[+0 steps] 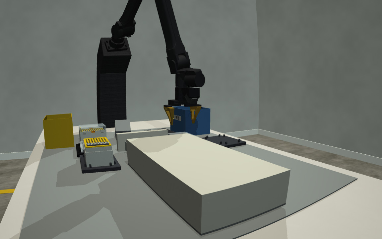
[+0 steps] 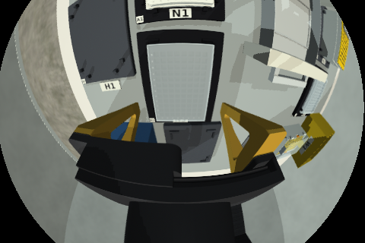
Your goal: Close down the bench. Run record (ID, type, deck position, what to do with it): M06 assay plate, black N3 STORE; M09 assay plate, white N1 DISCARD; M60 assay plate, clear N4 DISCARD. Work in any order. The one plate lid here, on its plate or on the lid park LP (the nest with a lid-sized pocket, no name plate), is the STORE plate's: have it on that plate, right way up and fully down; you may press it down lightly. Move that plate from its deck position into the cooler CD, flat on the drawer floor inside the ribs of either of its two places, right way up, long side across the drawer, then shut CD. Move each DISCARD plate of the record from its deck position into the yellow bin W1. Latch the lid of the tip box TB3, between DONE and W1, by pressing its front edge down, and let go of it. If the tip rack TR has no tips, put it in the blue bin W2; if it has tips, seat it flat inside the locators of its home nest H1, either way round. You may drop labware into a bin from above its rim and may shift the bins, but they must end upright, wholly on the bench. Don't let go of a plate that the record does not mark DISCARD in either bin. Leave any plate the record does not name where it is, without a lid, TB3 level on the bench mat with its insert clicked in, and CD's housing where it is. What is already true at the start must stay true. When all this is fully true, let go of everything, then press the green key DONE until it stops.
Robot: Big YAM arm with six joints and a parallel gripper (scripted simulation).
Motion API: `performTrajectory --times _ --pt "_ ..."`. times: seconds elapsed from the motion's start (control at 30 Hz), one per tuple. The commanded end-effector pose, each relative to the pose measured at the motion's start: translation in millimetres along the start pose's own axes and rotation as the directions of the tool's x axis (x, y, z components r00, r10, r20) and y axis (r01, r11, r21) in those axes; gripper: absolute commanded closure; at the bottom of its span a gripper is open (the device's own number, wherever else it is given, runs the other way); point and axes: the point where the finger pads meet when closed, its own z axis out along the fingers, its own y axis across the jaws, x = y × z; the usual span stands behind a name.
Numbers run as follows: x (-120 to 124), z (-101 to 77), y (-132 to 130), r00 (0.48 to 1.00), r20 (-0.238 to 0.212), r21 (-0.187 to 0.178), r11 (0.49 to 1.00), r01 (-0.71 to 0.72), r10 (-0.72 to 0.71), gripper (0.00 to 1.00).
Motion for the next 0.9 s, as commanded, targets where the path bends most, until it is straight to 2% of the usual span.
performTrajectory --times 0.0,0.87 --pt "-5 5.2 -2 1.0 0.015 -0.002 1.0 0.005 -0.005 0.0" --pt "-8 37.5 -3 1.0 0.019 -0.002 1.0 0.003 -0.003 0.0"
